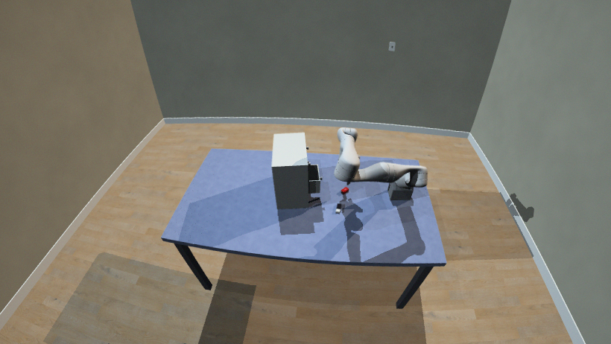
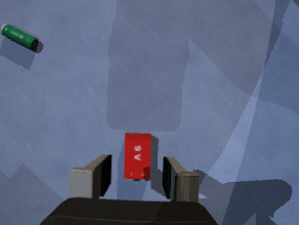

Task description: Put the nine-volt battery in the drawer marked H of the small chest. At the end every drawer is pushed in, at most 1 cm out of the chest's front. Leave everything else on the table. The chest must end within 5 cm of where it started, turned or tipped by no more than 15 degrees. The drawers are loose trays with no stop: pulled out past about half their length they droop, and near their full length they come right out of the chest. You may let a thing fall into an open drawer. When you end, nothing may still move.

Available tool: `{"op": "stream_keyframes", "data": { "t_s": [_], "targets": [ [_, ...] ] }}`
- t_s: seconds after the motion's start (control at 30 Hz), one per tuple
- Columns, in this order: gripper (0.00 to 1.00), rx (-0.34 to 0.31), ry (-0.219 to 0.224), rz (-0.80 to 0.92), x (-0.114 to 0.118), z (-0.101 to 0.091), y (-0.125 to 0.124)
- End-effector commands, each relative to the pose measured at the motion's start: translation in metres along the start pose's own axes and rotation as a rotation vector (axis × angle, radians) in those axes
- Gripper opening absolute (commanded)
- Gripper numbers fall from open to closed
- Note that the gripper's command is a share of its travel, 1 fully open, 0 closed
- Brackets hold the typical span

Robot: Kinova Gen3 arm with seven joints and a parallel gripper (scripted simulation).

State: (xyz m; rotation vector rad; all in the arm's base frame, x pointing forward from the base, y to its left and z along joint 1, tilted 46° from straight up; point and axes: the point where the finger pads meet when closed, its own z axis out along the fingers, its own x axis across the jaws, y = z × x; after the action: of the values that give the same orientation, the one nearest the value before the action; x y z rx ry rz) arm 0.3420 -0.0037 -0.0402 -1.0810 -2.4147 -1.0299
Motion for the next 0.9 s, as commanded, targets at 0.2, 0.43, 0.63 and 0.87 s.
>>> {"op": "stream_keyframes", "data": {
  "t_s": [0.2,0.43,0.63,0.87],
  "targets": [
    [0.81,0.005,-0.003,-0.006,-0.001,0.002,-0.002],
    [0.81,0.005,-0.003,-0.006,-0.001,0.002,-0.002],
    [0.81,0.005,-0.003,-0.005,0.000,0.004,-0.002],
    [0.81,0.005,-0.002,-0.004,0.000,0.014,-0.003]
  ]
}}
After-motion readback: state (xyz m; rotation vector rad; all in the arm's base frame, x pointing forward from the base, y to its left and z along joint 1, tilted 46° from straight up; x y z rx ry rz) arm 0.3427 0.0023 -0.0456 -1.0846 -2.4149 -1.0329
